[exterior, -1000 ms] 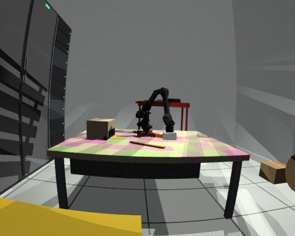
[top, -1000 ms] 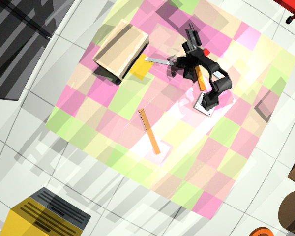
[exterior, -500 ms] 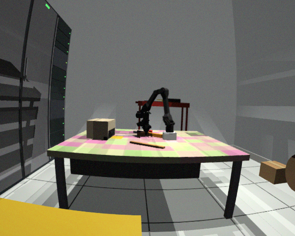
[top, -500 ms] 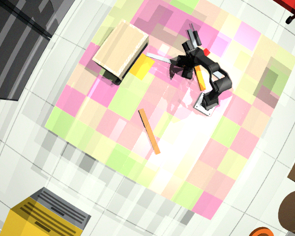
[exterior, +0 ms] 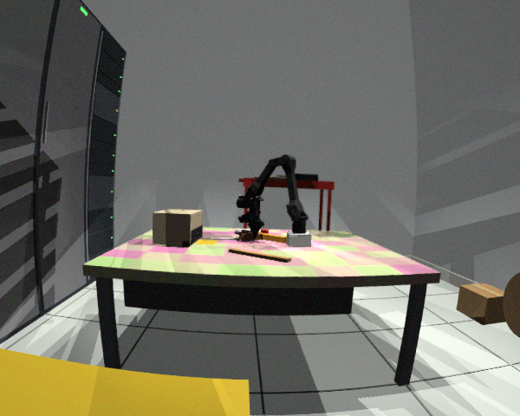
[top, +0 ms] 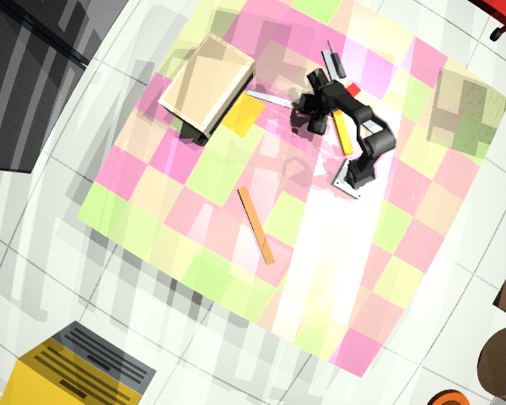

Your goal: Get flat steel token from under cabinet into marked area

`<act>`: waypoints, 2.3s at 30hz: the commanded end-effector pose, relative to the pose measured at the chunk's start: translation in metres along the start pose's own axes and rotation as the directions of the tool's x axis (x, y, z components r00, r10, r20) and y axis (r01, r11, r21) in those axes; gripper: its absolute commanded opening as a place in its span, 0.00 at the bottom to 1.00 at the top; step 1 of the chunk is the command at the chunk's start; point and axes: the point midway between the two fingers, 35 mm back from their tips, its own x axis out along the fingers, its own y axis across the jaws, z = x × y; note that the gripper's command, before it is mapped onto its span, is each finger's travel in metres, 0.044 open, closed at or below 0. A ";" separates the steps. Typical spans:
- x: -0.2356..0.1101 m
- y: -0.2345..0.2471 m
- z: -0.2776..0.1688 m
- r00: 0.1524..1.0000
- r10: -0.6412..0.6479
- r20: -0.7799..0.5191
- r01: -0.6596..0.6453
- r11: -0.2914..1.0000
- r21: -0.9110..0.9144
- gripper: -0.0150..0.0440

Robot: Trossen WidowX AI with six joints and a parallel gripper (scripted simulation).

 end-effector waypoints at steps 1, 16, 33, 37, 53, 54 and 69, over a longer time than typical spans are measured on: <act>0.000 0.000 0.000 1.000 0.000 0.000 0.000 1.000 0.000 0.43; 0.000 0.000 0.000 1.000 -0.003 0.001 0.003 1.000 0.000 0.71; 0.002 0.000 0.000 1.000 -0.002 0.001 0.002 1.000 0.000 0.53; 0.002 0.000 0.000 1.000 -0.002 0.001 0.002 1.000 0.000 0.45; 0.001 0.000 -0.008 1.000 -0.002 0.001 0.002 1.000 -0.001 0.25; 0.001 0.000 -0.007 1.000 -0.002 0.001 0.002 1.000 0.000 0.25; 0.001 -0.001 0.013 1.000 -0.002 0.003 0.002 1.000 0.031 0.25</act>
